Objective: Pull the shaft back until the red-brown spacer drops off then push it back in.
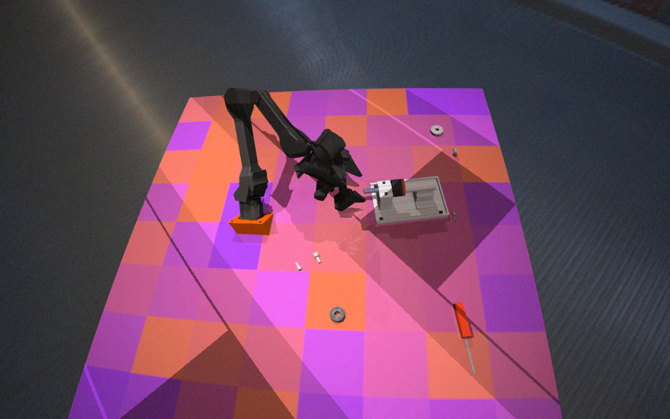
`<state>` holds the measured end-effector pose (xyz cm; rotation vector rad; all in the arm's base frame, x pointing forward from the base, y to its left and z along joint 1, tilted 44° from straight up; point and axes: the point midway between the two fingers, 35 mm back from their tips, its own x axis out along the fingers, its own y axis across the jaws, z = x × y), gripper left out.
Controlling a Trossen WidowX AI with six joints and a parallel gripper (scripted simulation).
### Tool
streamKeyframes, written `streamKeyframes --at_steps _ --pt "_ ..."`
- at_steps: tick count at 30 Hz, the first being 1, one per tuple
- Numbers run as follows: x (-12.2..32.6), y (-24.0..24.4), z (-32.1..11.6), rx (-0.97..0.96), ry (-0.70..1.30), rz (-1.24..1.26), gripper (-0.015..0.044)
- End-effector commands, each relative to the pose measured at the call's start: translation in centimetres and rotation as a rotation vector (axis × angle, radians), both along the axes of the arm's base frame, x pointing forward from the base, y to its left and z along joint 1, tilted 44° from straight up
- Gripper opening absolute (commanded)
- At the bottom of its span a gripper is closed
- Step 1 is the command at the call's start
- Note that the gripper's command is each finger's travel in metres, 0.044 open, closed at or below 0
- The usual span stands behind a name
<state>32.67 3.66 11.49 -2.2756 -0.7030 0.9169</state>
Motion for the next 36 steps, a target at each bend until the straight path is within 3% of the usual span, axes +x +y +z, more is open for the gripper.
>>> streamKeyframes --at_steps 1,36 --pt "-0.01 0.03 0.04 0.0 -0.003 0.004 0.044" --pt "-0.2 0.05 -0.07 0.0 -0.002 0.004 0.044"
